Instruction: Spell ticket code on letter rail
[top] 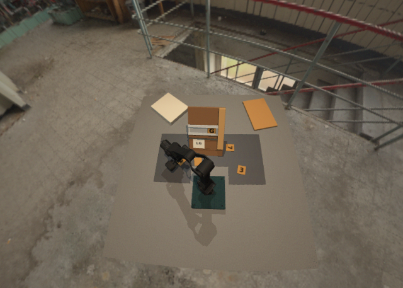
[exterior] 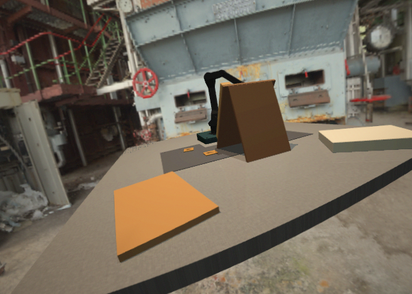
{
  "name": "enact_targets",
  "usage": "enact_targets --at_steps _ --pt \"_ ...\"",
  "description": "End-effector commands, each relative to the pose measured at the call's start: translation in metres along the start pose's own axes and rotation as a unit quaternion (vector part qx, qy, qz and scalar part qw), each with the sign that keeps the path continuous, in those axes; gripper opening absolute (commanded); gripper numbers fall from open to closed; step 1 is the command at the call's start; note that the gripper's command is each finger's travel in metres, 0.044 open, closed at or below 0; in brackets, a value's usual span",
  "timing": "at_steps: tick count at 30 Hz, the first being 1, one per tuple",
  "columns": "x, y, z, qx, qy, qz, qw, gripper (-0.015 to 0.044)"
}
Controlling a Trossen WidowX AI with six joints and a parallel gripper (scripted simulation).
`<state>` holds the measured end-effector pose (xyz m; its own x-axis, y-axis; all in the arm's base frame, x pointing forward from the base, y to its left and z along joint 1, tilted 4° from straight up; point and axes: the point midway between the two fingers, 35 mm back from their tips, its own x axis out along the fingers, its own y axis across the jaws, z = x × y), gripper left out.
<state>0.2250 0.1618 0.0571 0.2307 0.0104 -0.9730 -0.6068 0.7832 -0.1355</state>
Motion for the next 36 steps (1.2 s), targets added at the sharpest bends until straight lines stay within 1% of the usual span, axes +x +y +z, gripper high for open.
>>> enact_targets --at_steps 1,9,16,24,32,36 --pt "-0.005 -0.012 0.021 0.044 -0.04 -0.035 0.998 0.0" --pt "-0.019 -0.035 0.057 0.127 -0.116 -0.089 0.981 0.0" --pt "-0.037 -0.055 0.084 0.203 -0.185 -0.127 0.953 0.0" --pt "-0.062 -0.078 0.112 0.292 -0.264 -0.161 0.905 0.0" --pt "-0.091 -0.1 0.134 0.38 -0.342 -0.183 0.84 0.0" --pt "-0.096 -0.104 0.137 0.396 -0.356 -0.186 0.826 0.0"
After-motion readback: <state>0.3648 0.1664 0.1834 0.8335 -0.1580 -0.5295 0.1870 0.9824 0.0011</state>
